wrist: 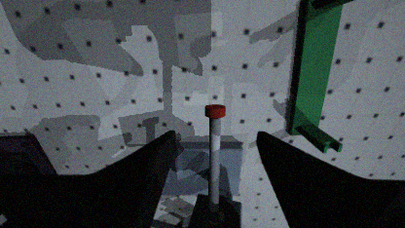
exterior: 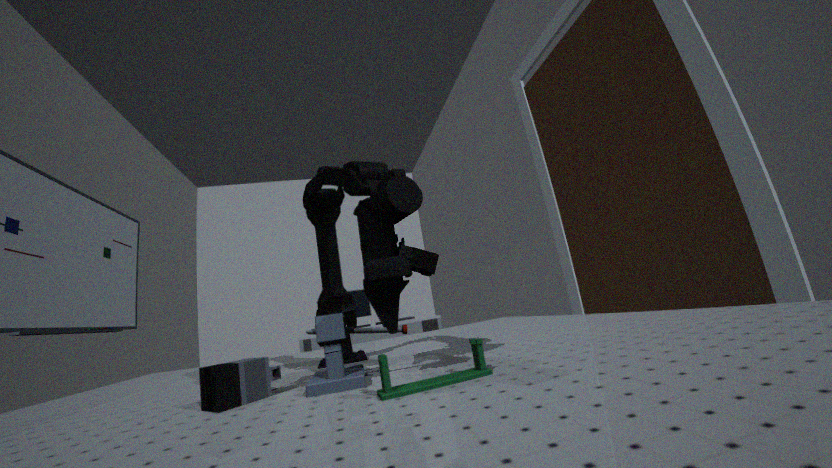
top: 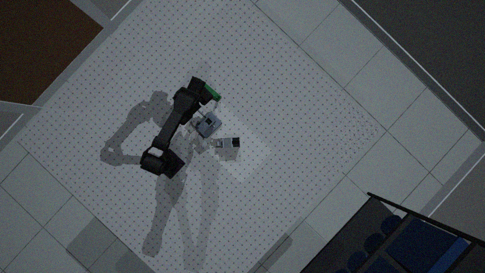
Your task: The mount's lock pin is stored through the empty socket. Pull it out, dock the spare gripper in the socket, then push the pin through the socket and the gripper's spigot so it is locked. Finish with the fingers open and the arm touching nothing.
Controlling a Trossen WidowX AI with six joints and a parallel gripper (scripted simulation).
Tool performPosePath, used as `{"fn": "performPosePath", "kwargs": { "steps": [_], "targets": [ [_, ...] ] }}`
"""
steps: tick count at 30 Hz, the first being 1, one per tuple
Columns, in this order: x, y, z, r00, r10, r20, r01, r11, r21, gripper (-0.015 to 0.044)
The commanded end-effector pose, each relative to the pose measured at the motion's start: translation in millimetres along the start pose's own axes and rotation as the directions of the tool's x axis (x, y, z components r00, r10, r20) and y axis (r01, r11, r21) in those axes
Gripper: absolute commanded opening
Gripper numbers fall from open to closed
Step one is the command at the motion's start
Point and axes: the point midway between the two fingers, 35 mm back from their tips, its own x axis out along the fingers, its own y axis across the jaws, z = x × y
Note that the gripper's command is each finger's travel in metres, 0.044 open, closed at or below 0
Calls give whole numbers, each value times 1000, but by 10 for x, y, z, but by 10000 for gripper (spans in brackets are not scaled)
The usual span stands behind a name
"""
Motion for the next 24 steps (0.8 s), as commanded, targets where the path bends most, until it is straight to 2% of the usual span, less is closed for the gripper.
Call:
{"fn": "performPosePath", "kwargs": {
  "steps": [1,17,24],
  "targets": [
    [86,3,-7,1000,5,-6,-5,1000,-4,300],
    [239,11,-12,1000,5,-6,-5,1000,-4,300],
    [239,11,-12,1000,5,-6,-5,1000,-4,116]
  ]
}}
